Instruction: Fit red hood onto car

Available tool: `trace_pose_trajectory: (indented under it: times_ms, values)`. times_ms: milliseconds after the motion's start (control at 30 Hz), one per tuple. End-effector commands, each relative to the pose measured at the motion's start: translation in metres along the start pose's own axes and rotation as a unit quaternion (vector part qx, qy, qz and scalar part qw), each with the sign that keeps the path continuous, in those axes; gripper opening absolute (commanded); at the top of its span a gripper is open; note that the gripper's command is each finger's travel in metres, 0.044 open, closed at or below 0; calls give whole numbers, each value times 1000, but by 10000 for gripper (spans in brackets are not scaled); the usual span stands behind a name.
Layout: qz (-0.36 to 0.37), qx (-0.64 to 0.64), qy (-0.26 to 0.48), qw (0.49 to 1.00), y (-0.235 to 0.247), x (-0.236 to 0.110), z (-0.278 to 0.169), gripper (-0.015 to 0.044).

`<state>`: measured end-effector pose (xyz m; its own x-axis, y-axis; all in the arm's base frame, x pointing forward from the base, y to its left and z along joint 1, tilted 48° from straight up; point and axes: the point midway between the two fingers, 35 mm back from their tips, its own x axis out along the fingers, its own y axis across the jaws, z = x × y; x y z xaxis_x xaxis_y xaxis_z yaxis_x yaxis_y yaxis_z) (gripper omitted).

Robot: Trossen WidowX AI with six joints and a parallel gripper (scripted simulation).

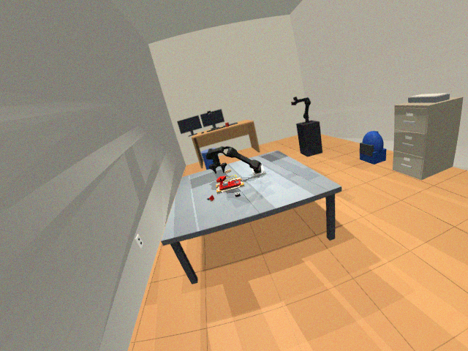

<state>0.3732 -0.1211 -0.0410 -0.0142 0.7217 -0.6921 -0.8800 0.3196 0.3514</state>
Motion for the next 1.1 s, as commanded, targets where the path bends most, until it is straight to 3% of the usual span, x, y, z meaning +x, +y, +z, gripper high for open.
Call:
trace_pose_trajectory:
  times_ms: [0, 1067]
  values:
    - [0, -12, -5, 1000, 0, -2, 2, 440]
    - [0, -13, -5, 1000, -1, 24, 1, 440]
